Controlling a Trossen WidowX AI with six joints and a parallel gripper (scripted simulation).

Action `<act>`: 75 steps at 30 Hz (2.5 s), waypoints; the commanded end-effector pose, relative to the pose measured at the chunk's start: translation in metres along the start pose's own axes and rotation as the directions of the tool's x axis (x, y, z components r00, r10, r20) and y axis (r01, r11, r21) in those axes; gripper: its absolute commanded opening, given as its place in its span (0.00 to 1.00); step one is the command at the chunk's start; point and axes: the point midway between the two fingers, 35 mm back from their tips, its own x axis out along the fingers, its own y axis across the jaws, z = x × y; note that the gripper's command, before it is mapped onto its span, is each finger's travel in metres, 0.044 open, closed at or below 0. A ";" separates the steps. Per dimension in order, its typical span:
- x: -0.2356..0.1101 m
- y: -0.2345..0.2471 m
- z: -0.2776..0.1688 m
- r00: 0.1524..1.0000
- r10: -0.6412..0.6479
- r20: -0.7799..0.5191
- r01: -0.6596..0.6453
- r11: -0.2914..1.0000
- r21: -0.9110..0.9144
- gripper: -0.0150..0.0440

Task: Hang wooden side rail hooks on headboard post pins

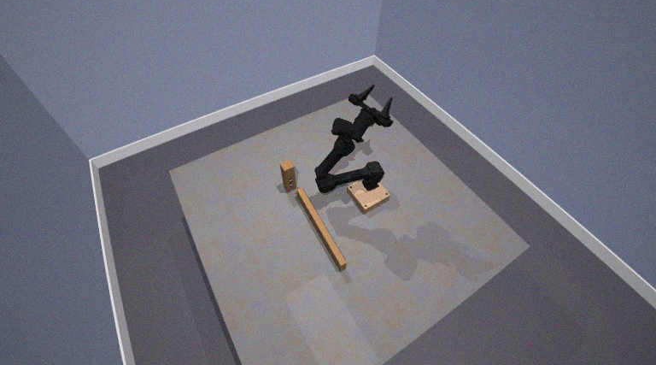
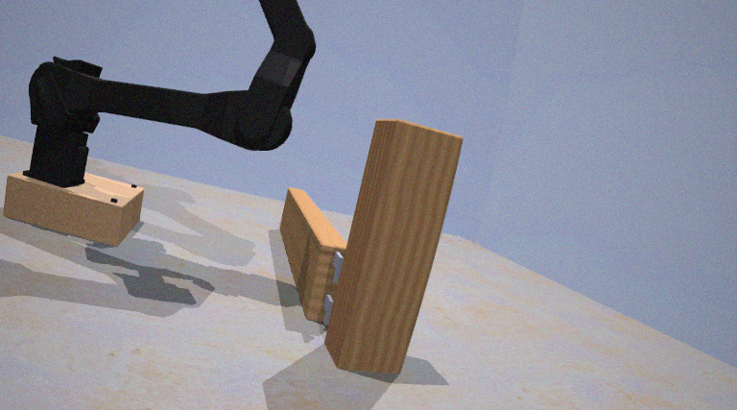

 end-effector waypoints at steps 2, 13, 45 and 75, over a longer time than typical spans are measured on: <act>0.001 0.002 0.002 1.000 0.016 0.002 -0.016 1.000 -0.011 1.00; 0.025 0.075 0.044 0.896 0.444 -0.001 -0.422 0.850 -0.315 1.00; -0.264 0.216 -0.074 -0.561 0.617 -0.553 -0.640 -0.746 -0.183 1.00; -0.459 -0.113 0.091 -0.909 -0.314 0.275 0.418 -0.675 0.608 1.00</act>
